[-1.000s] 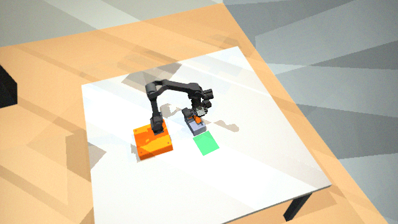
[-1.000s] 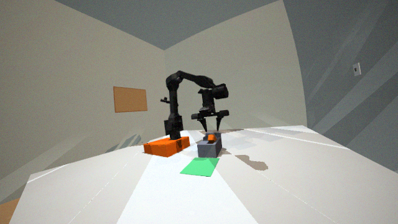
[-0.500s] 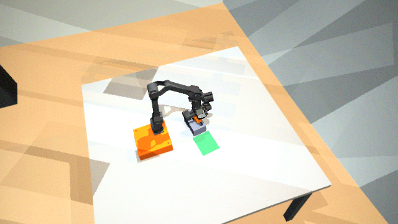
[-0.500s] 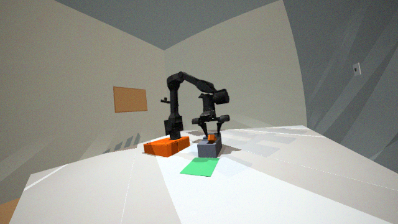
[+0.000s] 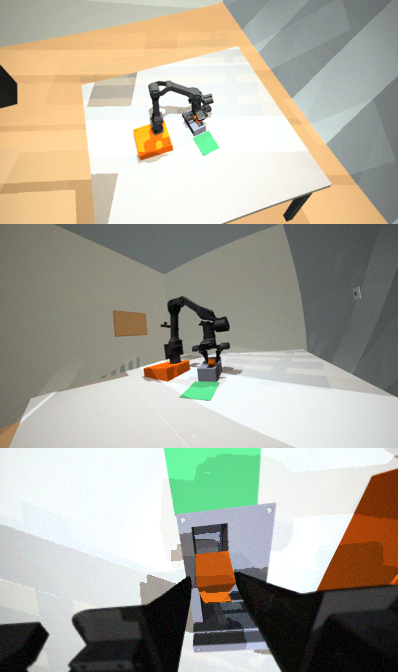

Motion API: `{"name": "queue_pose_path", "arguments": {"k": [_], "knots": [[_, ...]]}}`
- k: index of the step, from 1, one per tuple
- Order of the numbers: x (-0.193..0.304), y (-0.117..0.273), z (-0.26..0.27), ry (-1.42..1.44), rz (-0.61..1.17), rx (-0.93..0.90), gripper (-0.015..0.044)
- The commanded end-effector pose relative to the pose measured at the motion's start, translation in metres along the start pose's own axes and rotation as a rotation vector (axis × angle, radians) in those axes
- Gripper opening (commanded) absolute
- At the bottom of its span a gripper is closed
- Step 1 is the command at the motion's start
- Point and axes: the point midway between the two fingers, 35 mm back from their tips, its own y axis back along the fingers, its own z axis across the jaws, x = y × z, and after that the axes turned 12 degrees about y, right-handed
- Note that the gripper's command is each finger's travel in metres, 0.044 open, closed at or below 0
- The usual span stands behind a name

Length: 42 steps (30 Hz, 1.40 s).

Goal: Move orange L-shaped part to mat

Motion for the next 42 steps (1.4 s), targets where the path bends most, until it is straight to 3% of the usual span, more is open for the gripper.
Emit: {"name": "queue_pose_path", "arguments": {"k": [1, 11, 14, 42], "knots": [[0.0, 0.0, 0.0, 0.0, 0.0, 0.0, 0.0149], [0.0, 0.0, 0.0, 0.0, 0.0, 0.0, 0.0082], [0.0, 0.0, 0.0, 0.0, 0.0, 0.0, 0.0003], [0.0, 0.034, 0.0, -0.004, -0.004, 0.003, 0.0]]}}
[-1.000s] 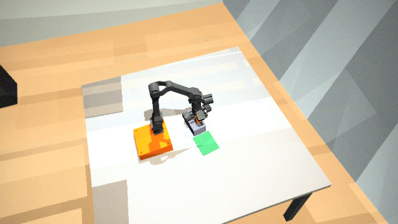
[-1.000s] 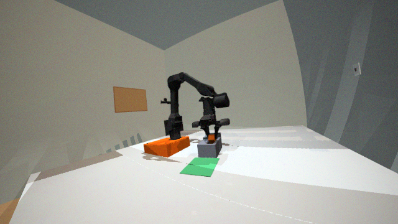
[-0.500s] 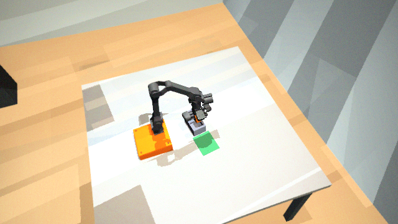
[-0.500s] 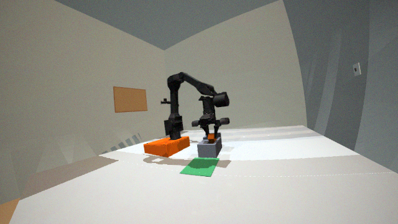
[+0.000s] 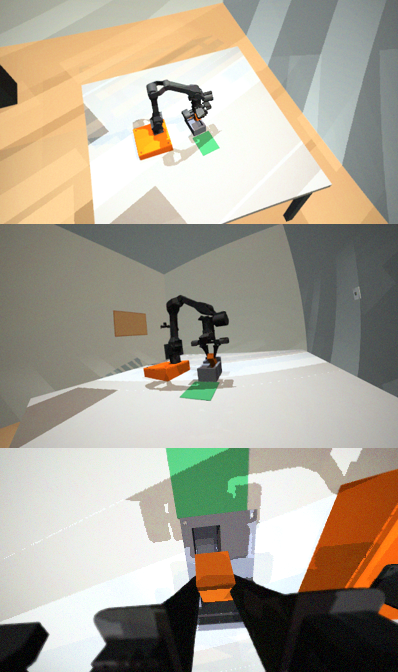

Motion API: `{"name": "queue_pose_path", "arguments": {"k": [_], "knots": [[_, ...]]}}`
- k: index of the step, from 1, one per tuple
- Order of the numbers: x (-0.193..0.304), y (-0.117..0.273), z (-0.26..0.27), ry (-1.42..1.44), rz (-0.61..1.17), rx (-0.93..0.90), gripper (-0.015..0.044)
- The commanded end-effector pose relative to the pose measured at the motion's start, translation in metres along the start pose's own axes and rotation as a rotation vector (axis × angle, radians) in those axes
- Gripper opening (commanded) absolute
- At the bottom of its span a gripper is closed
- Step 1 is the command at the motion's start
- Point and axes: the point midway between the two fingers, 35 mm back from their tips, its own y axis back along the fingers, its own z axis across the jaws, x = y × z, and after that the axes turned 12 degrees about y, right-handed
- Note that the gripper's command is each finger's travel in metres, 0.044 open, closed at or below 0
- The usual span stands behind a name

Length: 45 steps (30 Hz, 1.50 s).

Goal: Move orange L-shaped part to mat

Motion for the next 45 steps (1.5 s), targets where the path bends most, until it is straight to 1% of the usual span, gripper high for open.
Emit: {"name": "queue_pose_path", "arguments": {"k": [1, 32, 40, 45], "knots": [[0.0, 0.008, 0.001, -0.001, 0.002, -0.005, 0.0], [0.0, 0.059, 0.001, -0.001, 0.001, -0.005, 0.0], [-0.001, 0.06, 0.0, -0.001, 0.001, -0.005, 0.0], [-0.014, 0.058, -0.004, -0.001, 0.0, -0.005, 0.0]]}}
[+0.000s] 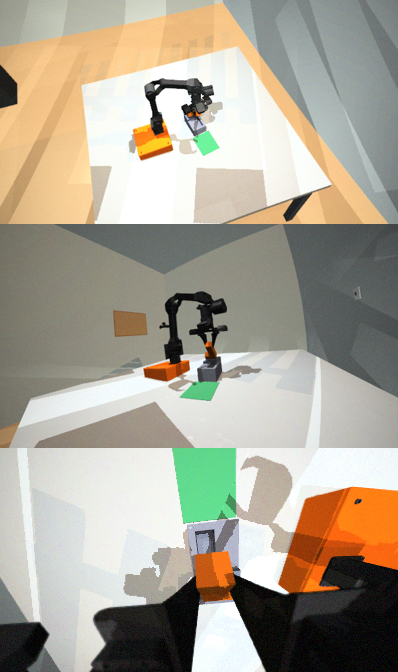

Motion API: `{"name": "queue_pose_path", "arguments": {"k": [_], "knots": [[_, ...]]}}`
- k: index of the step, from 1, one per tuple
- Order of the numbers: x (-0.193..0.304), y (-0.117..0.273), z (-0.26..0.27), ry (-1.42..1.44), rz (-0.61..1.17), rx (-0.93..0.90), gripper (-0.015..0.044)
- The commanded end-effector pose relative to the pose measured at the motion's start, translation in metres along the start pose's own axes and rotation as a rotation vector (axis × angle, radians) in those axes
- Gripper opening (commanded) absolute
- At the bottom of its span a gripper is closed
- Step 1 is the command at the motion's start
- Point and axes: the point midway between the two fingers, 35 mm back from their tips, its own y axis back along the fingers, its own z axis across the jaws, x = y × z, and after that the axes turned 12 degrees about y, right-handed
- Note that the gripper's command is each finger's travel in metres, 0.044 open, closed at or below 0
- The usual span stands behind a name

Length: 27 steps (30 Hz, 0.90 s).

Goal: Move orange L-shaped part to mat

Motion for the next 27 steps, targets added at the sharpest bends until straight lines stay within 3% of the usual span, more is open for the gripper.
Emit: {"name": "queue_pose_path", "arguments": {"k": [1, 27], "knots": [[-0.012, 0.0, -0.003, 0.0, 0.002, -0.003, 0.0], [-0.124, 0.0, -0.039, -0.001, -0.008, 0.0, 0.0]]}}
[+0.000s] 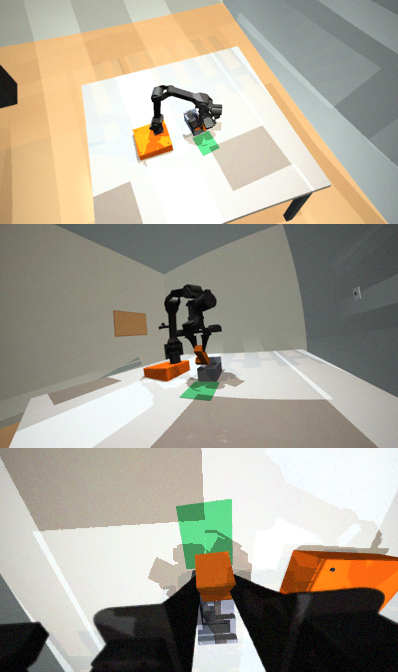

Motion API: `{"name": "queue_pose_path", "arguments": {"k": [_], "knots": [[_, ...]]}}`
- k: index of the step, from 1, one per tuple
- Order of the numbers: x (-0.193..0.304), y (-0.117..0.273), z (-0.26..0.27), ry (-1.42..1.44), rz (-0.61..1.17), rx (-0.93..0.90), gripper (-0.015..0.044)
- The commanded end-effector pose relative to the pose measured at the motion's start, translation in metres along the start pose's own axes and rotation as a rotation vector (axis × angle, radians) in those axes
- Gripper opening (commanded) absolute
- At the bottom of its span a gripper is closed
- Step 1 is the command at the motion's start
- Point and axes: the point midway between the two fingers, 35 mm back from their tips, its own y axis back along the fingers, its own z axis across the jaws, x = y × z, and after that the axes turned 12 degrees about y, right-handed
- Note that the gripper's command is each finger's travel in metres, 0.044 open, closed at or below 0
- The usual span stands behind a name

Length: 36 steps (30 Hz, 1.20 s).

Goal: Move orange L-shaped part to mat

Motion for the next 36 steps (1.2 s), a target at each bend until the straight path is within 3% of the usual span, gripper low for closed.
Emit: {"name": "queue_pose_path", "arguments": {"k": [1, 8, 36], "knots": [[-0.017, 0.002, -0.005, 0.004, -0.007, 0.003, 0.0], [-0.041, 0.002, -0.013, 0.004, -0.01, 0.004, 0.0], [-0.042, -0.035, -0.013, 0.004, -0.01, 0.004, 0.0]]}}
